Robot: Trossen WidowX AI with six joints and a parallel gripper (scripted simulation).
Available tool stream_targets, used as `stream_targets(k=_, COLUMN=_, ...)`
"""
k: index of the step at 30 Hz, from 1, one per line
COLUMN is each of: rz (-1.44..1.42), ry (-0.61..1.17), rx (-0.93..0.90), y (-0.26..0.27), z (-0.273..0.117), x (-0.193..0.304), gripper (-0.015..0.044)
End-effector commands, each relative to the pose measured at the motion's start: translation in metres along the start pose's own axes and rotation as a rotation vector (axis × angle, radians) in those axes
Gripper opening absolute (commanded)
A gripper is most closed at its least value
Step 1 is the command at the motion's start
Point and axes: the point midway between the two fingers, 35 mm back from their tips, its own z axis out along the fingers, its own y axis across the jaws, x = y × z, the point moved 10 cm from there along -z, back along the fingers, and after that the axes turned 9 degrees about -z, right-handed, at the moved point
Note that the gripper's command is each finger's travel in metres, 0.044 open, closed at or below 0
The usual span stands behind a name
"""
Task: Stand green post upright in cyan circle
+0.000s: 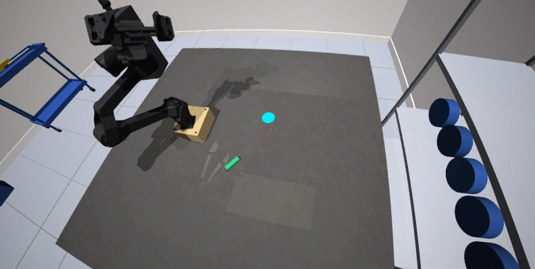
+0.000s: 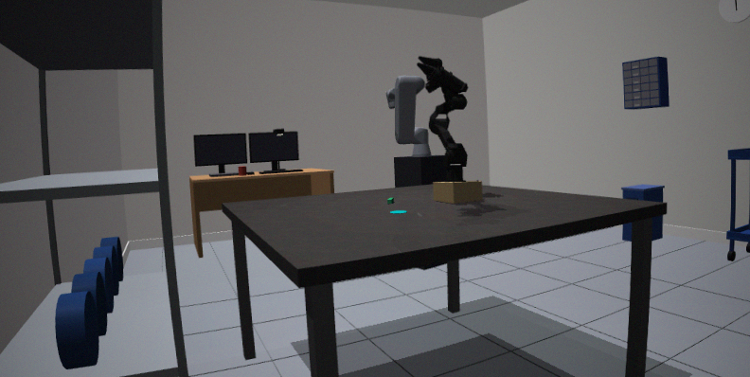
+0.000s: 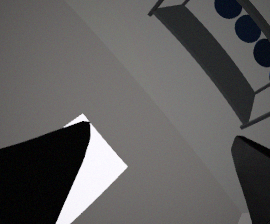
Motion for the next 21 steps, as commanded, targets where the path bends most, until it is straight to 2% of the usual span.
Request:
stream_targets(k=1, rz=-0.018, ry=0.002, rx=-0.001, y=-0.001, z=0.0, x=0.001, gripper=0.0374)
stream_targets(k=6, rz=-0.492, ry=0.062, rx=-0.019, y=-0.025, z=0.013, x=0.025, gripper=0.0242)
stream_targets(k=7, rz=-0.6, ry=0.075, rx=-0.019, y=-0.031, z=0.017, x=0.029, gripper=0.0233)
stream_targets(k=14, rz=-1.338, ry=0.175, rx=0.044, y=-0.085, z=0.047, x=0.04, gripper=0.0233)
stream_targets(k=21, rz=-2.005, ry=0.337, rx=0.225, y=-0.141, z=0.081, x=0.018, gripper=0.0233)
